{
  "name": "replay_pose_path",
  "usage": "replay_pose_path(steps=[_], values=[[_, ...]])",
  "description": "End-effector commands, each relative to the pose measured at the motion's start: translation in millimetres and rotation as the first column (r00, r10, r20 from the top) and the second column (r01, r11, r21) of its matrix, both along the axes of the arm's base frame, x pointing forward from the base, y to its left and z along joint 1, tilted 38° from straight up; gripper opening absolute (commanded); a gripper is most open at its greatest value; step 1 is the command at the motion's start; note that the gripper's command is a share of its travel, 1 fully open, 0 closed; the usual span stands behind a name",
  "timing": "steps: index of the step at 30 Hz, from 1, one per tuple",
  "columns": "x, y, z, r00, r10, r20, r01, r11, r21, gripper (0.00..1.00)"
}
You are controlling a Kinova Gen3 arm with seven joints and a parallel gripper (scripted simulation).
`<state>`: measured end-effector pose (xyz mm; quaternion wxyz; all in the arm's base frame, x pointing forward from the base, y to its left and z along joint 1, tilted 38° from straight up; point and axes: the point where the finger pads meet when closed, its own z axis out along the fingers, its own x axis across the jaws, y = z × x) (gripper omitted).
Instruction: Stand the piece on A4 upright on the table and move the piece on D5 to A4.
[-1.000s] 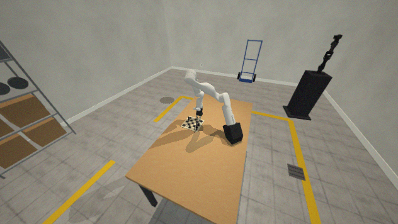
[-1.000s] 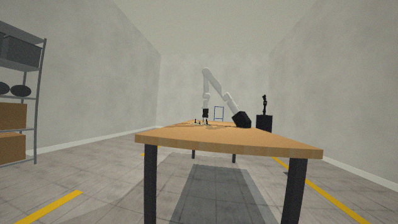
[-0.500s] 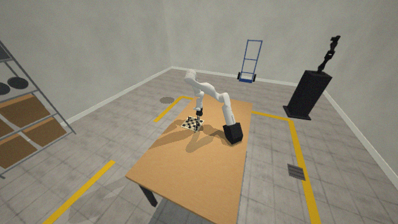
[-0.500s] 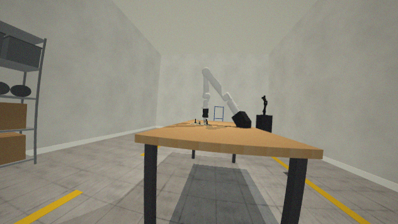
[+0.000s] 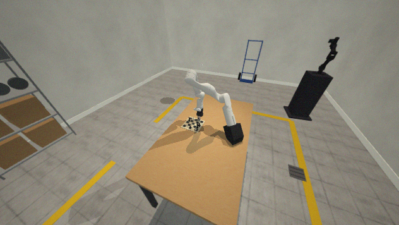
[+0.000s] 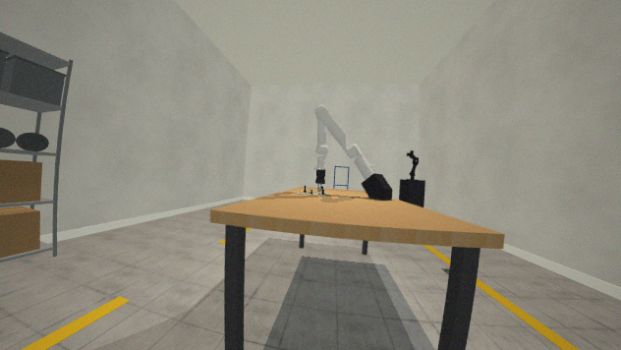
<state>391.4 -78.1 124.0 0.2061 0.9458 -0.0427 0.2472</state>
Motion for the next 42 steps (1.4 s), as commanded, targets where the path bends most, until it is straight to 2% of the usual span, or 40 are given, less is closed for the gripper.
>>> replay_pose_path(steps=[1, 21, 42], values=[[0.1, 0, 0.2, 1.000, 0.000, 0.001, 0.000, 1.000, 0.000, 0.00], [-1.5, 2, 3.0, 1.000, 0.000, 0.001, 0.000, 1.000, 0.000, 0.00], [-16.7, 16, 29.7, 1.000, 0.000, 0.001, 0.000, 1.000, 0.000, 0.00]])
